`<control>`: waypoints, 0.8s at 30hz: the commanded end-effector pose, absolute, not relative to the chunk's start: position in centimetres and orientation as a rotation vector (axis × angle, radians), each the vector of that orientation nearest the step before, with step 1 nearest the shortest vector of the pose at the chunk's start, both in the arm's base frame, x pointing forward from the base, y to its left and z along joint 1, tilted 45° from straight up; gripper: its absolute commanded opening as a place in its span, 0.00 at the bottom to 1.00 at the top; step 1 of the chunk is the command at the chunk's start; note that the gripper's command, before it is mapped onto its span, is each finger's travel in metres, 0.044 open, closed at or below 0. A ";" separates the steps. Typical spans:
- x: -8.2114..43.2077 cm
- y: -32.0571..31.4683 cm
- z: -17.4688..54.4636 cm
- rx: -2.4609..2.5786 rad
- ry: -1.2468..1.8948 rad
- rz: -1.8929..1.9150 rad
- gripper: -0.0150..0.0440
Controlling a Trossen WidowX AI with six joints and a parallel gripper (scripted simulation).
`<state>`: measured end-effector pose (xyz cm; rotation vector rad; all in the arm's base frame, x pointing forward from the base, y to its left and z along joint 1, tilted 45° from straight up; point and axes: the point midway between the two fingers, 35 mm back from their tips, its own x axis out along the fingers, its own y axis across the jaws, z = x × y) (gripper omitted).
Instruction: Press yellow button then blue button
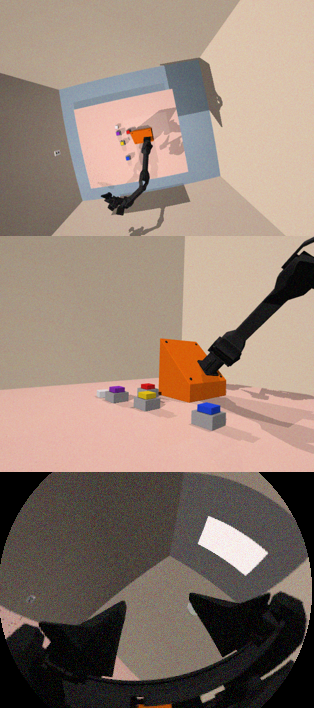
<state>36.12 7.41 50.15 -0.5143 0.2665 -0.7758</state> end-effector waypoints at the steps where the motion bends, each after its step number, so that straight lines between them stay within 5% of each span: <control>1: 36.3 7.4 50.0 -0.520 0.271 -0.771 0.93; 13: 43.8 2.8 33.9 -0.753 0.734 -0.380 0.93; 24: 41.4 -1.6 17.7 -0.626 1.225 0.081 0.93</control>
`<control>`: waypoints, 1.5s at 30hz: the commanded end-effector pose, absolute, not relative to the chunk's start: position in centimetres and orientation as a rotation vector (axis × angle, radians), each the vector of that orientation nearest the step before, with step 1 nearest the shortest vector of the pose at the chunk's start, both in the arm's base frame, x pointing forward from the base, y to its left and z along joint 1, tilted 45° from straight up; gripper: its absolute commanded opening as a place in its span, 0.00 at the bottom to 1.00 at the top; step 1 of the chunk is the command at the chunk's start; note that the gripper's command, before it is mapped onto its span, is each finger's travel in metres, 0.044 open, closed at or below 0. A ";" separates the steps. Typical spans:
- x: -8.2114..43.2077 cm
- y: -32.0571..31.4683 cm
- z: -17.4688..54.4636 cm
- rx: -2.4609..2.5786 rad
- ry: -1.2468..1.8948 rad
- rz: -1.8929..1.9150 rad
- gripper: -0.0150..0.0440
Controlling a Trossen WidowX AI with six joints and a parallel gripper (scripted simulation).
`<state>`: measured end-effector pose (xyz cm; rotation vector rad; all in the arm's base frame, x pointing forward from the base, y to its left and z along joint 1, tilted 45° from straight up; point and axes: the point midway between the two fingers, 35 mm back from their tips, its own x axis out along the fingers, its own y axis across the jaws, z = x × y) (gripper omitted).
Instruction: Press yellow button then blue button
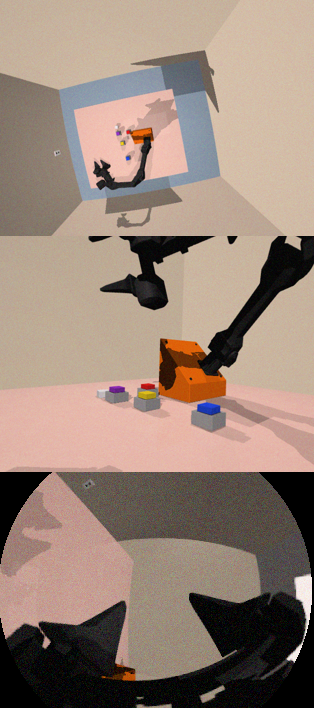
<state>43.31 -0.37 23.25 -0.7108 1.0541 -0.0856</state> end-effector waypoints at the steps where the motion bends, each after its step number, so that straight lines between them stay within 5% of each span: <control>1: 40.7 -1.9 16.3 -0.590 1.267 0.128 0.93; 13: 28.3 -1.2 6.1 0.386 1.522 0.692 0.93; 27: 27.5 -1.0 6.1 0.507 1.499 0.719 0.93; 41: 27.1 3.4 1.7 0.508 1.497 0.721 0.31; 45: 27.1 3.4 1.7 0.508 1.497 0.721 0.29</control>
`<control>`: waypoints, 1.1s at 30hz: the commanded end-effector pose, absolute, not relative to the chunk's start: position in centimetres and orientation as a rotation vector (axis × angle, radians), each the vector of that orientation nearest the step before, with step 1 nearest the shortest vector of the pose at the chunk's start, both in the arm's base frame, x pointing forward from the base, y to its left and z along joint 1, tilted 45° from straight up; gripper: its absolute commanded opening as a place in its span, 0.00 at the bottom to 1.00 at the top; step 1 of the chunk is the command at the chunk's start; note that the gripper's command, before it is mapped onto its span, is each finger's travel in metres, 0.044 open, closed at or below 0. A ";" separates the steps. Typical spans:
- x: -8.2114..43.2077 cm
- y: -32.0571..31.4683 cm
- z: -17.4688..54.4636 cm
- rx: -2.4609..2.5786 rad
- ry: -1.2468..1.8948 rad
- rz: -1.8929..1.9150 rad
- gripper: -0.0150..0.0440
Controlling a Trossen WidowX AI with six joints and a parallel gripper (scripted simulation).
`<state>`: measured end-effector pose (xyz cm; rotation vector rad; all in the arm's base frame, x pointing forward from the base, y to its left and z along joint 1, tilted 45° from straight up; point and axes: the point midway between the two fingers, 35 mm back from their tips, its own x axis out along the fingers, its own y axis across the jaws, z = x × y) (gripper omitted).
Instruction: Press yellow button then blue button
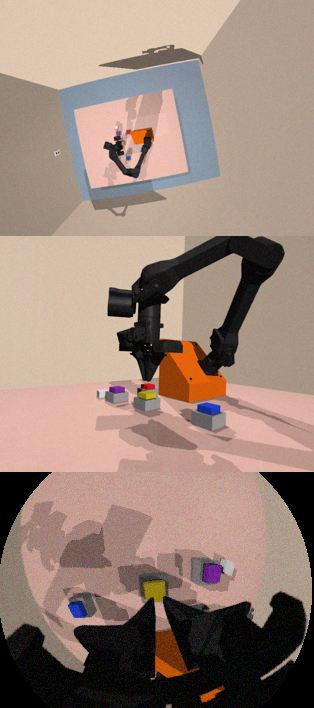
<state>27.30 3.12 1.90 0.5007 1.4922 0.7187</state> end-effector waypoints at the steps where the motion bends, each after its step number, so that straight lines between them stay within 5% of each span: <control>1: 27.1 3.4 1.7 0.508 1.497 0.721 0.29; 33: 26.9 5.8 -0.7 0.509 1.497 0.722 0.29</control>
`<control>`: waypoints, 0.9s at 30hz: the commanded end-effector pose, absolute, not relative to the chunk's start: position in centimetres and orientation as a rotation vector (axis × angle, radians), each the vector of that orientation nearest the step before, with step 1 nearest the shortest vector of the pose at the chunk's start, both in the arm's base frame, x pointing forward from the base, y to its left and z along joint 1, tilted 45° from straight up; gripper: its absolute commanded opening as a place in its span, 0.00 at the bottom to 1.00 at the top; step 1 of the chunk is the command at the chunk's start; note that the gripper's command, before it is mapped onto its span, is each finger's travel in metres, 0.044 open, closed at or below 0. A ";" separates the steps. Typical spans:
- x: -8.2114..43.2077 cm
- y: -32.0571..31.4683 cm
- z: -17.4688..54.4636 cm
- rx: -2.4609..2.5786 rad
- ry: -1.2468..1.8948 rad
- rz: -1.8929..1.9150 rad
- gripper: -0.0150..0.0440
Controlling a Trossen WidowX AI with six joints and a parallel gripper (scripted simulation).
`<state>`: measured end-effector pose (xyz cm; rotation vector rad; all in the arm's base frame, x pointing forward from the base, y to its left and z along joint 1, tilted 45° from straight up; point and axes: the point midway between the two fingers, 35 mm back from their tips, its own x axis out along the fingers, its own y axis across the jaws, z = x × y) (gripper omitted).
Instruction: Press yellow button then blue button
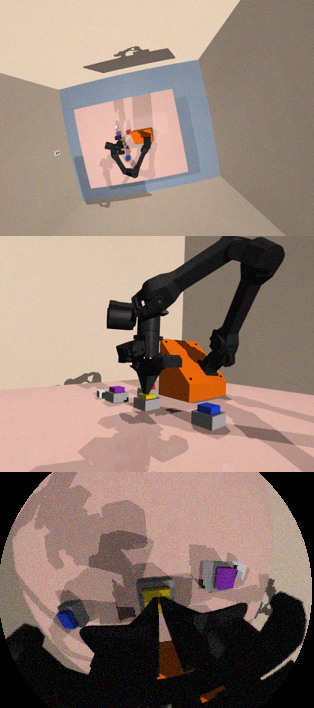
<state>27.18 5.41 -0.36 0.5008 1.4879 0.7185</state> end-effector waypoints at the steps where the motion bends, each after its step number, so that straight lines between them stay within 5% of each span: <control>1: 26.9 5.8 -0.7 0.509 1.497 0.722 0.29; 27: 27.1 3.4 1.7 0.508 1.497 0.721 0.29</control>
